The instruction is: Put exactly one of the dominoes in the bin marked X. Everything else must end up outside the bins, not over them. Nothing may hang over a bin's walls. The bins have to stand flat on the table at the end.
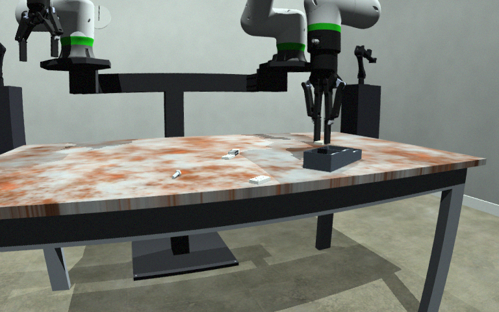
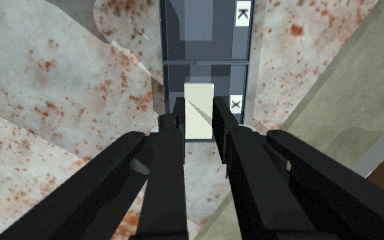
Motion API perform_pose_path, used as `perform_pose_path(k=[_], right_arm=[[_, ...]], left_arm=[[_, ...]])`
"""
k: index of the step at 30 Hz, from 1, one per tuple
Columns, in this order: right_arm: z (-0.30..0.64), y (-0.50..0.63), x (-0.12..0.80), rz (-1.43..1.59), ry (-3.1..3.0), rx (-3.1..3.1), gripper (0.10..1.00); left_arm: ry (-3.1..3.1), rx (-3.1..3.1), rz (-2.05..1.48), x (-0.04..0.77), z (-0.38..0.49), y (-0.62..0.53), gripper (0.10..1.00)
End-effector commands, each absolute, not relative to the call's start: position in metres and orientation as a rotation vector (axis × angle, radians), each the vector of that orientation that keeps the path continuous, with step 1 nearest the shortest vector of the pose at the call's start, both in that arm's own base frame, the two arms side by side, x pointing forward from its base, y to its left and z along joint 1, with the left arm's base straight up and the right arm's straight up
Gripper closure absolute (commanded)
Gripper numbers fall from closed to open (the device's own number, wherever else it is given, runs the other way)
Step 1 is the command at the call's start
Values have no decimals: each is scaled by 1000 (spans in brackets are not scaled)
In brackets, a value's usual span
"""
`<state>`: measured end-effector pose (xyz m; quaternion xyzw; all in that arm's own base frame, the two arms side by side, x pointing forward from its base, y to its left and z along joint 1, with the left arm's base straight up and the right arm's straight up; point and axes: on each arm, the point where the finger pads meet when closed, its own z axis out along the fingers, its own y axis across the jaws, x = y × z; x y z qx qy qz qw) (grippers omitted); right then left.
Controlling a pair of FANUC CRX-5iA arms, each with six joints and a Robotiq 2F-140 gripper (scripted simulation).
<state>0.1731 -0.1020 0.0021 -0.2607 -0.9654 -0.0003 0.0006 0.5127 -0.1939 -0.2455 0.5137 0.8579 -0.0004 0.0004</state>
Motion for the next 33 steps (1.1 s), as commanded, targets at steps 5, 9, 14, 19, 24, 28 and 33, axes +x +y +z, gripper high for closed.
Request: perform_pose_path(k=[5,9,14,19,24,28,33], right_arm=[[3,-102,174,0,-3033,-819,98],[3,-102,174,0,-3033,-819,98],[3,-102,174,0,-3033,-819,98],[3,-102,174,0,-3033,-819,98],[3,-102,174,0,-3033,-819,98],[3,-102,174,0,-3033,-819,98],[3,-102,174,0,-3033,-819,98]], left_arm=[[2695,1612,1,514,-245,-195,885],[2695,1612,1,514,-249,-195,885],[2695,1612,1,514,-259,-195,885],[2695,1612,1,514,-269,-195,885],[2695,1612,1,514,-275,-195,885],[2695,1612,1,514,-283,-195,885],[2695,1612,1,514,-293,-195,885]])
